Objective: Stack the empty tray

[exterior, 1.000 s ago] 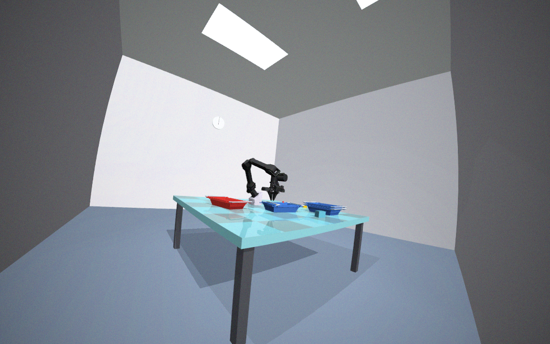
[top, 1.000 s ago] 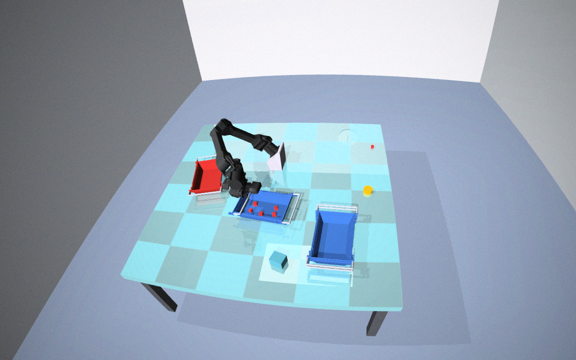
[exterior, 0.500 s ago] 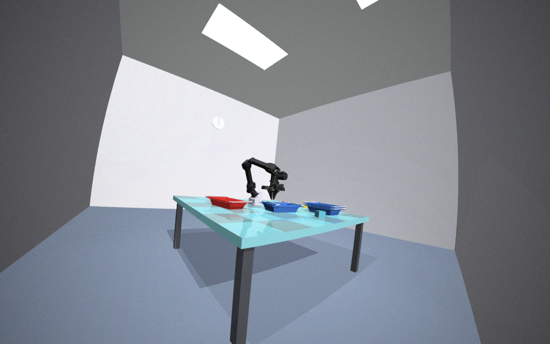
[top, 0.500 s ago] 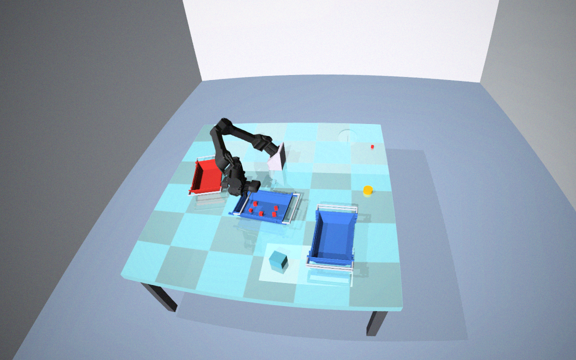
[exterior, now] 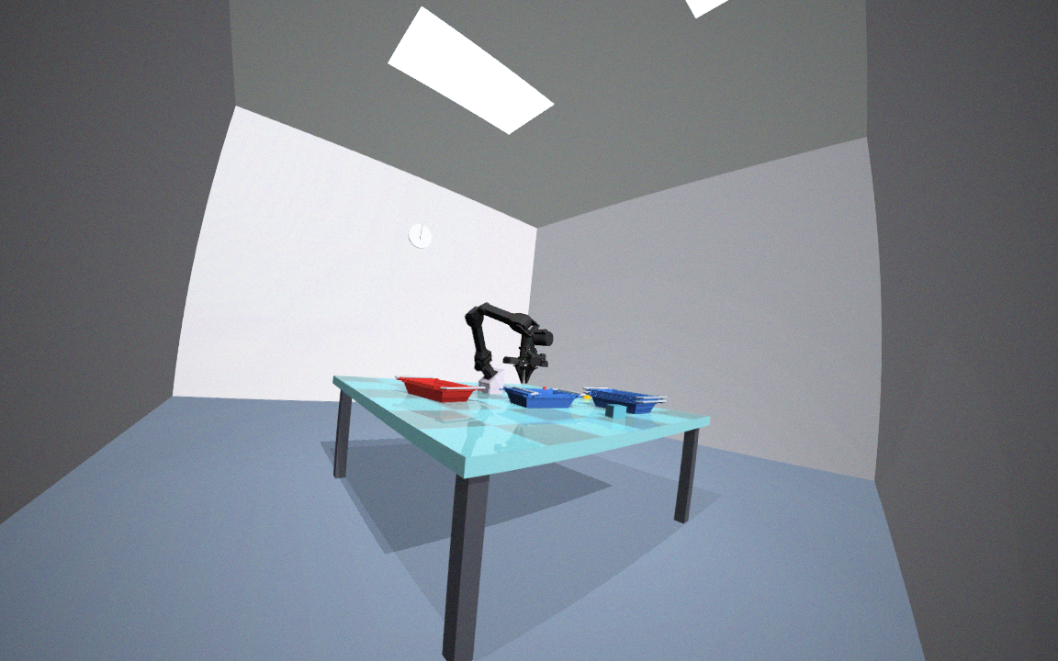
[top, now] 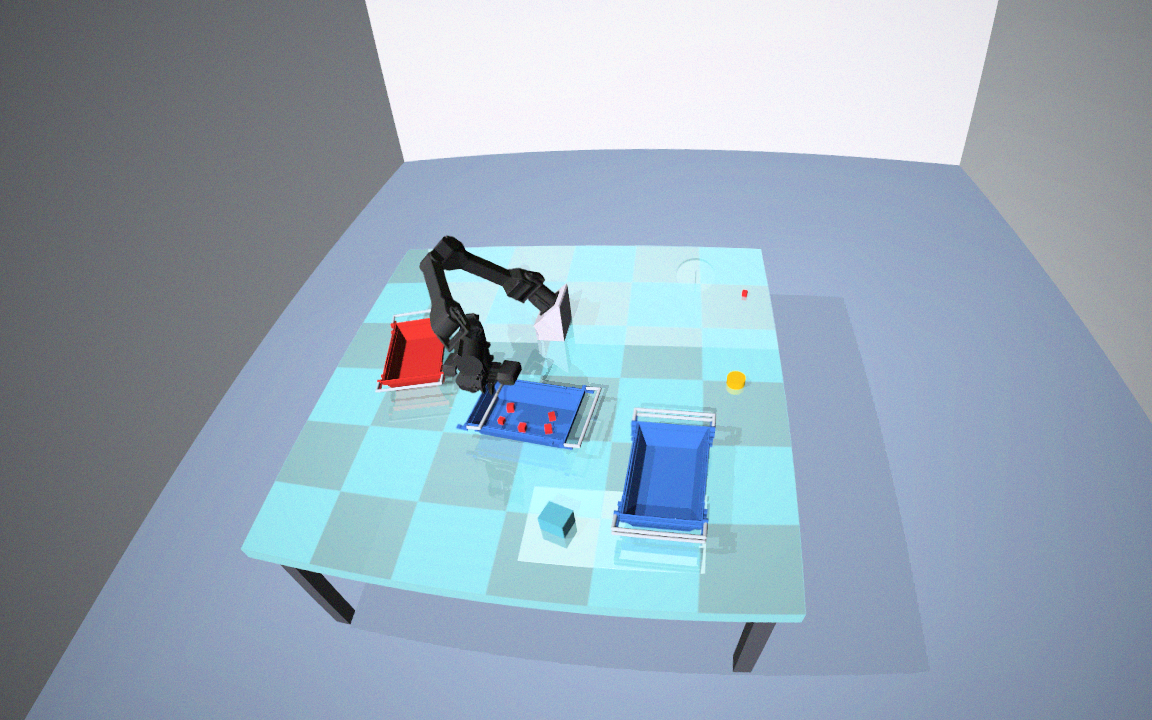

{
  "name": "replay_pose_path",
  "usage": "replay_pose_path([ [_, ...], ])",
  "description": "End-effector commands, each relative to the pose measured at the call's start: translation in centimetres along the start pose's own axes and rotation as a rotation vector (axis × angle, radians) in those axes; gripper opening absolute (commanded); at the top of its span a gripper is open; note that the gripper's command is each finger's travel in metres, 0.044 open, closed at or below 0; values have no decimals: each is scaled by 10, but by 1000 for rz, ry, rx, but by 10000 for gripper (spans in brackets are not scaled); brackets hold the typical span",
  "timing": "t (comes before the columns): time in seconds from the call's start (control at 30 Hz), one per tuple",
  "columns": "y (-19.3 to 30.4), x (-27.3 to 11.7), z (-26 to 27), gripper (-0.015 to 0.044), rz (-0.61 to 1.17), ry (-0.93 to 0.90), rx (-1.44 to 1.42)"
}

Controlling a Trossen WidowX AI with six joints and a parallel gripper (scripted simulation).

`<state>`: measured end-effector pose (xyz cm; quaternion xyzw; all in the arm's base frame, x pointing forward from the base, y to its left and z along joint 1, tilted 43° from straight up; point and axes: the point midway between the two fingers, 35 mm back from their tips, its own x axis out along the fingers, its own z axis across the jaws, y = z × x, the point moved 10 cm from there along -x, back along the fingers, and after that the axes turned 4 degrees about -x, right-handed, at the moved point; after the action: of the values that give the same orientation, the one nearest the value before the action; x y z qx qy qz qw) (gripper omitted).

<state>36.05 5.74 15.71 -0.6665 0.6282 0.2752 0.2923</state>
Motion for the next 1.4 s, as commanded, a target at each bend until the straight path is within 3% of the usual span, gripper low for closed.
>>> replay_pose_path([
  [0.0,-1,-5,0,84,1,-1,-4],
  [0.3,0,-85,1,84,3,0,-5],
  [0.33,-4,-56,4,84,-4,-1,-8],
  [0.63,-31,-42,127,84,-2,-18,-3],
  [0.93,-18,-12,249,84,2,-14,5],
  [1.37,-17,-1,254,84,3,-14,7],
])
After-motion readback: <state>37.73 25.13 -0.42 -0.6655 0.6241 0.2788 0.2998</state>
